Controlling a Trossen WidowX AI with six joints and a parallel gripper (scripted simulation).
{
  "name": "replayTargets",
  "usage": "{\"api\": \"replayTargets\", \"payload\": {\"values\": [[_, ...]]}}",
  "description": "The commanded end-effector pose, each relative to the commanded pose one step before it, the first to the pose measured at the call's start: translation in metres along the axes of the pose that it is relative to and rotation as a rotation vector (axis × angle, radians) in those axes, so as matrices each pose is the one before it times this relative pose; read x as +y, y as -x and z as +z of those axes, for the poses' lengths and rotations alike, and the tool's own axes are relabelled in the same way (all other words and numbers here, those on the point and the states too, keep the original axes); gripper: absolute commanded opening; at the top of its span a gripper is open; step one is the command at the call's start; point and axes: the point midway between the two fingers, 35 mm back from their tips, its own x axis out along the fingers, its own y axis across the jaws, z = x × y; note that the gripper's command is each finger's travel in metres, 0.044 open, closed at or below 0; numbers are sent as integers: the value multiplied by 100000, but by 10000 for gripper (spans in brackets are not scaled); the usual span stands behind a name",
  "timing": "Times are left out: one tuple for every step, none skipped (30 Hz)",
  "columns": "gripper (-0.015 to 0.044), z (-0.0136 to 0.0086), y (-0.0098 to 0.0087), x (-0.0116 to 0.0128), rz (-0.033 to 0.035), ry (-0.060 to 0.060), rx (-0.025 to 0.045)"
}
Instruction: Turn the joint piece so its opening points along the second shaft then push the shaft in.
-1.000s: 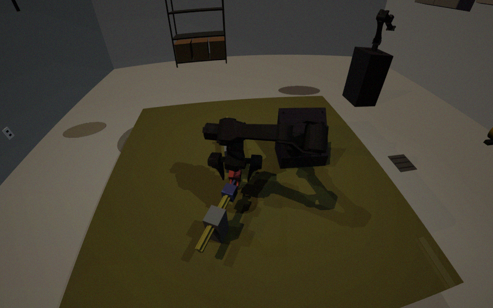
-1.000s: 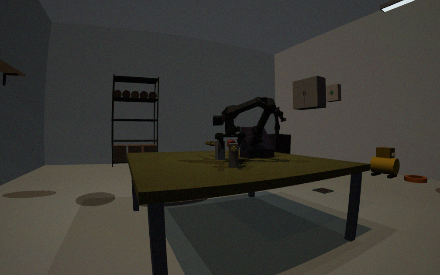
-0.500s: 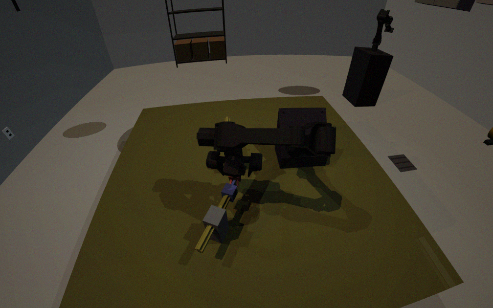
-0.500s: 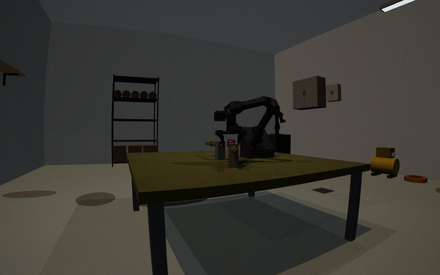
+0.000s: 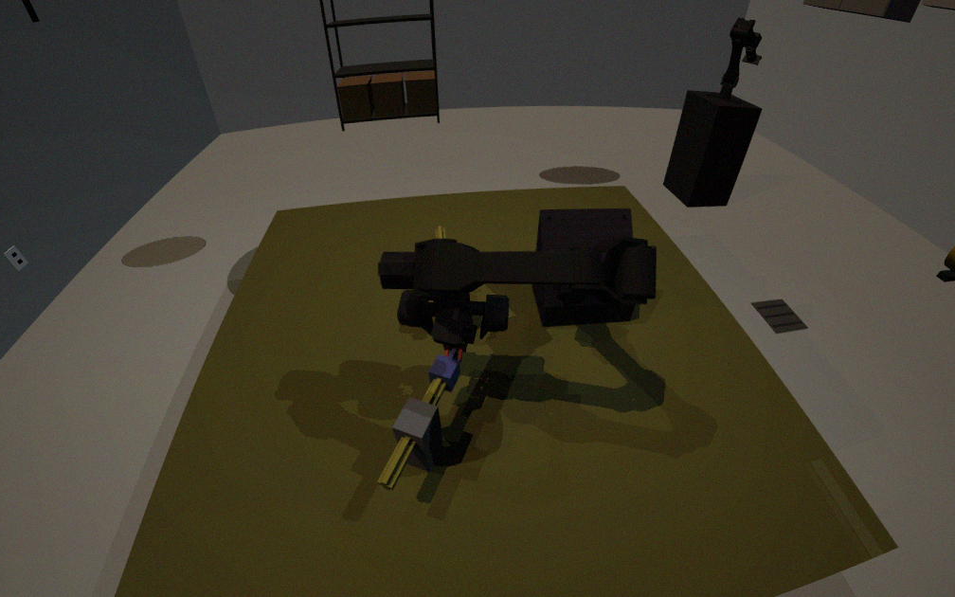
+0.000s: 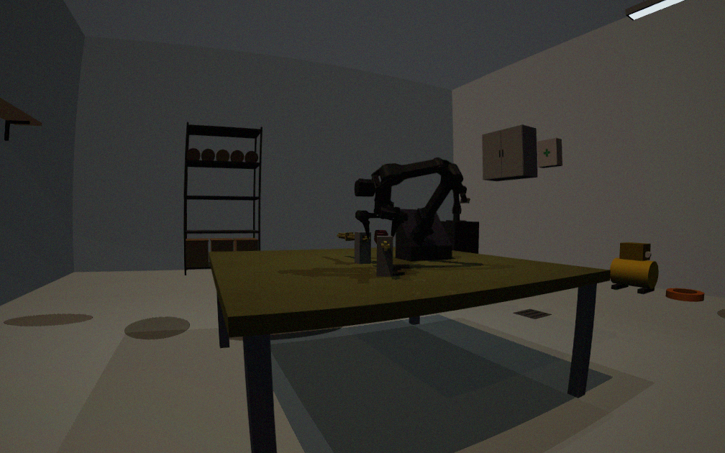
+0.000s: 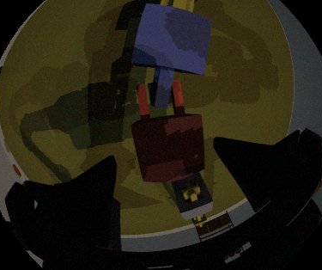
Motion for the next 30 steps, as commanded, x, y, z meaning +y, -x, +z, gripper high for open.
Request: {"api": "replayTargets", "payload": {"values": [[440,-239,1138,-247,-2447,-3784,-315],[440,-168,841,-164,-1755,-2773,-189],[440,-169,843,-154,-1757,-2790,-198],[440,-169,840,-143,-1752,-2794,-207],[440,-169,838,-133,-1746,-2798,-215],[440,-169,834,-123,-1740,-2802,-224],[440,-168,827,-112,-1728,-2794,-231],[440,-169,827,-102,-1730,-2810,-241],[440,-170,823,-92,-1725,-2814,-249],[440,-170,818,-82,-1719,-2818,-258],[440,-170,813,-72,-1713,-2822,-266],[440,-170,808,-62,-1708,-2825,-275],[440,-171,802,-52,-1703,-2829,-283],[440,-171,793,-42,-1690,-2820,-290],[440,-135,624,-28,-1337,-2239,-236],[440,-81,373,-15,-800,-1345,-144],[440,-27,124,-5,-267,-448,-49],[440,0,0,0,0,0,0],[440,0,0,0,0,0,0],[440,0,0,0,0,0,0],[440,0,0,0,0,0,0],[440,0,0,0,0,0,0],[440,-137,-100,-75,464,39,58],[440,-412,-298,-217,1395,118,142],[440,-691,-488,-337,2336,197,129],[440,-894,-612,-391,3018,257,-33],[440,-907,-599,-349,3050,267,-260],[440,-908,-581,-302,3043,279,-488],[440,-898,-558,-253,2996,290,-706],[440,-695,-421,-166,2309,238,-702]]}}
